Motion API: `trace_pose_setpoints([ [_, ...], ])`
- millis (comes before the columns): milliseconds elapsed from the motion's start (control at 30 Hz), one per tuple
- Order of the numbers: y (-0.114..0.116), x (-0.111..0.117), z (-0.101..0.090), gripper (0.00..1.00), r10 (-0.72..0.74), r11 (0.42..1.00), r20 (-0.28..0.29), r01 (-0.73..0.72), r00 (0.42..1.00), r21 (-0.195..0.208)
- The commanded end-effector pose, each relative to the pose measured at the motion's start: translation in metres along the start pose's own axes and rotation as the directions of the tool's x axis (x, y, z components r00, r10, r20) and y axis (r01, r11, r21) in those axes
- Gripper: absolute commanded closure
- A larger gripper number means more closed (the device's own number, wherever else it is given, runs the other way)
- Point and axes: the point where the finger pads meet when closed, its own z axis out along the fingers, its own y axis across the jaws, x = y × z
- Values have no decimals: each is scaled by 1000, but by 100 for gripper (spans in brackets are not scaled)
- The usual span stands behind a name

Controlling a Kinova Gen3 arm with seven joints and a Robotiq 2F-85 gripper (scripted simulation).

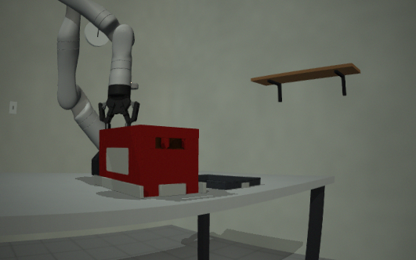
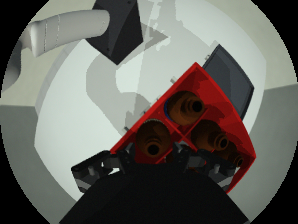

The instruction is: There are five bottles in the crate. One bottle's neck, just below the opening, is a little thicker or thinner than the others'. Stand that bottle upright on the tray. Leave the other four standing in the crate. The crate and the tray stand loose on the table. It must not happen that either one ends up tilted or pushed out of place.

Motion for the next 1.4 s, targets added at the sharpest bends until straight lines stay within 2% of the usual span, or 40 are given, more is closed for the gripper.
trace_pose_setpoints([
  [0, -1, 0, 4, 36, 0, 1000, 0, 0, 1000, 4],
  [400, -1, 0, 13, 36, 0, 1000, 0, 0, 1000, 4],
  [1367, -1, 0, 15, 36, 0, 1000, 0, 0, 1000, 4],
])
